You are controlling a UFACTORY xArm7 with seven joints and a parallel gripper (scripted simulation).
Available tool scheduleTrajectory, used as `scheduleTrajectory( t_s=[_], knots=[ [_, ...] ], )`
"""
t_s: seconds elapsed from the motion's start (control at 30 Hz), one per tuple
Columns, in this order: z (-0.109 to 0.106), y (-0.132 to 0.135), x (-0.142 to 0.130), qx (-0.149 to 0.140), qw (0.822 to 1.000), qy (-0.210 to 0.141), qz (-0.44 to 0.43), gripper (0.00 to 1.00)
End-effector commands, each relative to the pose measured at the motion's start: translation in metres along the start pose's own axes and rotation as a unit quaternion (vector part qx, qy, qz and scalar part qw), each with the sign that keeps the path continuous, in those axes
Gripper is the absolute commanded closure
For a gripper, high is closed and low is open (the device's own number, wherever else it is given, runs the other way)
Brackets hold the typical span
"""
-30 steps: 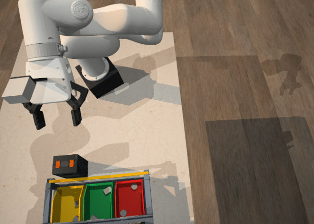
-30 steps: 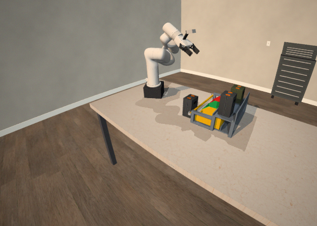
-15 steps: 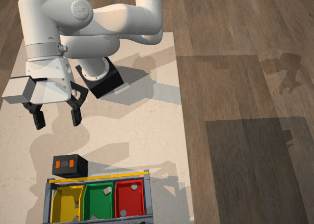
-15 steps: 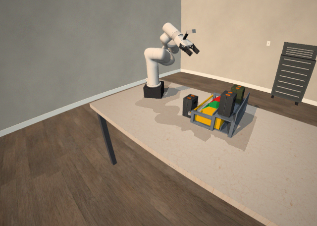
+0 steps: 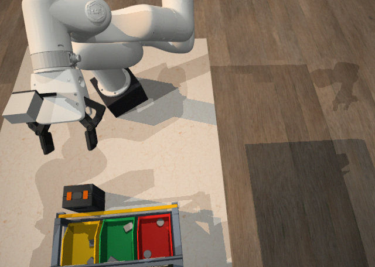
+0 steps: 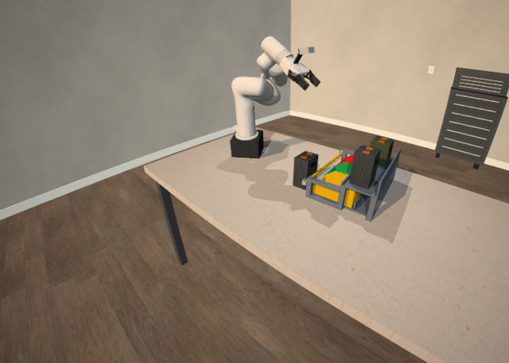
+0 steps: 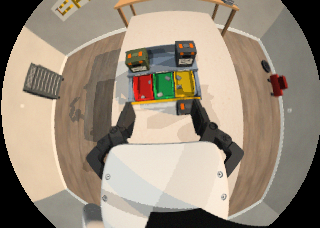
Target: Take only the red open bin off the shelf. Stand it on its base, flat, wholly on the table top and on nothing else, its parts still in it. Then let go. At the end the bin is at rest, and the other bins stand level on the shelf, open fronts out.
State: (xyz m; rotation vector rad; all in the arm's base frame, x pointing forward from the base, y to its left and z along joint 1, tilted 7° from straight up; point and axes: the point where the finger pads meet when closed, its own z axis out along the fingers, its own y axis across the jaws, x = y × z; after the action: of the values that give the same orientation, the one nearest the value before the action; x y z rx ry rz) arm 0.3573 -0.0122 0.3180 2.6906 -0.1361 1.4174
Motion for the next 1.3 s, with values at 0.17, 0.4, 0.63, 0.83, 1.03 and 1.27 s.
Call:
scheduleTrajectory(
  t_s=[0.17,0.4,0.63,0.83,1.03,1.27],
  knots=[
    [-0.014,-0.018,-0.011,-0.006,0.998,0.069,-0.005,0.0],
    [-0.014,-0.018,-0.011,-0.006,0.998,0.069,-0.005,0.0],
    [-0.014,-0.018,-0.011,-0.006,0.998,0.069,-0.005,0.0],
    [-0.014,-0.018,-0.011,-0.006,0.998,0.069,-0.005,0.0],
    [-0.006,-0.008,-0.004,-0.002,1.0,0.028,-0.002,0.0],
    [-0.014,-0.018,-0.011,-0.006,0.998,0.069,-0.005,0.0]
  ],
)
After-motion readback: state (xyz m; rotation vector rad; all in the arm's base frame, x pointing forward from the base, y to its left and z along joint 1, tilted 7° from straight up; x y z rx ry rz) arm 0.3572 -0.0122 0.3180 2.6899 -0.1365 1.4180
